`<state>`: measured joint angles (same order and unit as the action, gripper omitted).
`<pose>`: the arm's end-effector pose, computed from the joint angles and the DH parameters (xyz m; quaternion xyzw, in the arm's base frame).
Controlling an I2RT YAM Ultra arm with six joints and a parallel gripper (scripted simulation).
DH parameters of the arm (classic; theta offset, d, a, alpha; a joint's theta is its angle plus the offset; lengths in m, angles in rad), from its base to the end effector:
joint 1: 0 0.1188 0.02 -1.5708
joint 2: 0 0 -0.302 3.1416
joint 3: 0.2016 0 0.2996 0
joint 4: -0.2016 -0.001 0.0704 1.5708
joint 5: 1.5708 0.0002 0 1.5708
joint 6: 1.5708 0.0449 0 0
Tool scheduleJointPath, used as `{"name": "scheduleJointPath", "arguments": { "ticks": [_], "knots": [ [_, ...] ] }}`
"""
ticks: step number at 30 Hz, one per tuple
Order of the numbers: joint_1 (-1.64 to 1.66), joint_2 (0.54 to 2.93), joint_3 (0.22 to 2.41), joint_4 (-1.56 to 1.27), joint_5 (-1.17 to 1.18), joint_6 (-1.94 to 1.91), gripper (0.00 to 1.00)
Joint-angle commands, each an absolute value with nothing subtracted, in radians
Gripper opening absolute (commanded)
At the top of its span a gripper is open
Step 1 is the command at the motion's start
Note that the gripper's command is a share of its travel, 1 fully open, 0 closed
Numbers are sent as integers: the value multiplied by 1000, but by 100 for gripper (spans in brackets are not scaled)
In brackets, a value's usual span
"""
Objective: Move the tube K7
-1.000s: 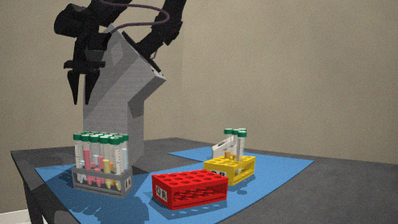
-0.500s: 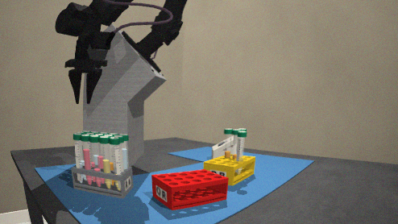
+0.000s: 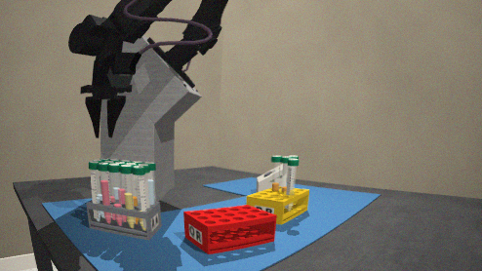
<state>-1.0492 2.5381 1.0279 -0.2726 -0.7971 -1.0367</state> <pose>0.1905 -0.2650 -0.0986 0.0468 0.9162 0.2786 0.2843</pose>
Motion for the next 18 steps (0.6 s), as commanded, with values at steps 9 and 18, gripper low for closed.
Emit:
{"name": "scheduleJointPath", "arguments": {
  "ticks": [9,18],
  "knots": [
    [-1011,2586,1058,-166,-823,-952,30],
    [-977,2617,1064,-104,-827,-902,30]
  ]
}}
